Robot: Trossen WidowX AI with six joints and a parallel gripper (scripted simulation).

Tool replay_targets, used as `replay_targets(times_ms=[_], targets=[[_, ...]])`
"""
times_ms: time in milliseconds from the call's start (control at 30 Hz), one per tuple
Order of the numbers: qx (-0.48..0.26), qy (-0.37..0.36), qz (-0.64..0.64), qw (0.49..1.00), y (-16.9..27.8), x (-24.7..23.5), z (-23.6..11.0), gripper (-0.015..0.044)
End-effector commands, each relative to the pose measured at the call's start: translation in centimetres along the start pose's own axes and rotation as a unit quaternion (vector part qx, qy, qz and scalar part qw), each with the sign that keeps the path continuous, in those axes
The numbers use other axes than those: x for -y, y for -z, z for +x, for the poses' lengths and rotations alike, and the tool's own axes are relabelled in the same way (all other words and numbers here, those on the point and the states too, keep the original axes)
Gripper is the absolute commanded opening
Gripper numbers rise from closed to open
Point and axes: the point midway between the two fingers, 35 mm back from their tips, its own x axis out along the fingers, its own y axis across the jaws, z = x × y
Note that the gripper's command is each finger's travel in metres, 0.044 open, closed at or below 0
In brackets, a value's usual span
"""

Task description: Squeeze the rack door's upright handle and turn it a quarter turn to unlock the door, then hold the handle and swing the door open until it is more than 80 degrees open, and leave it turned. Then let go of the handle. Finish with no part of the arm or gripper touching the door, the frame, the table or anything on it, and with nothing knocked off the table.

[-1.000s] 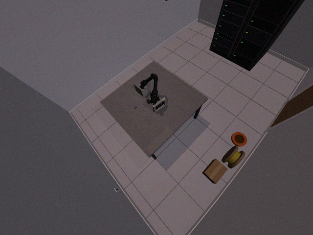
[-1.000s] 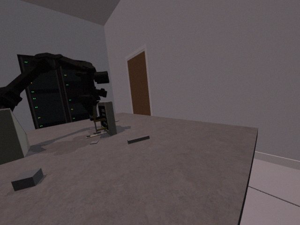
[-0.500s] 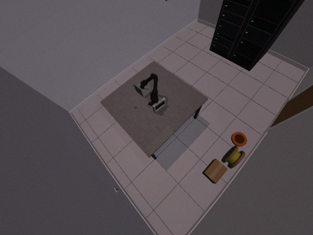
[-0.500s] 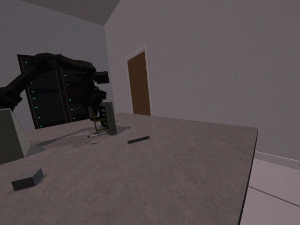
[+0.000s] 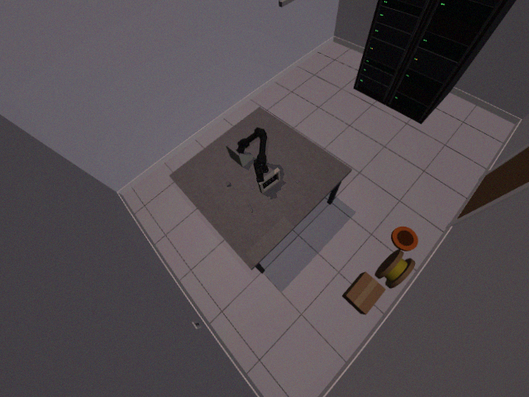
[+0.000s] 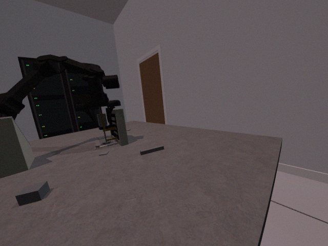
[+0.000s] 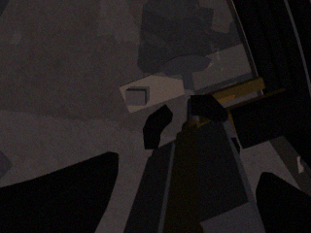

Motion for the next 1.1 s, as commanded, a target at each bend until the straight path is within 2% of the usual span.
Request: replay_targets(times_ms=[0,300,667,1067], targets=[[0.002,0.000,-0.115,0.993,-0.32,0.04,0.19,0.0287],[0.003,0.001,-0.316,0.949,-0.33,0.03,0.19,0.0287],[0.003,0.001,-0.320,0.947,-0.33,0.03,0.19,0.0287],[0.003,0.001,-0.320,0.947,-0.33,0.03,0.19,0.0207]])
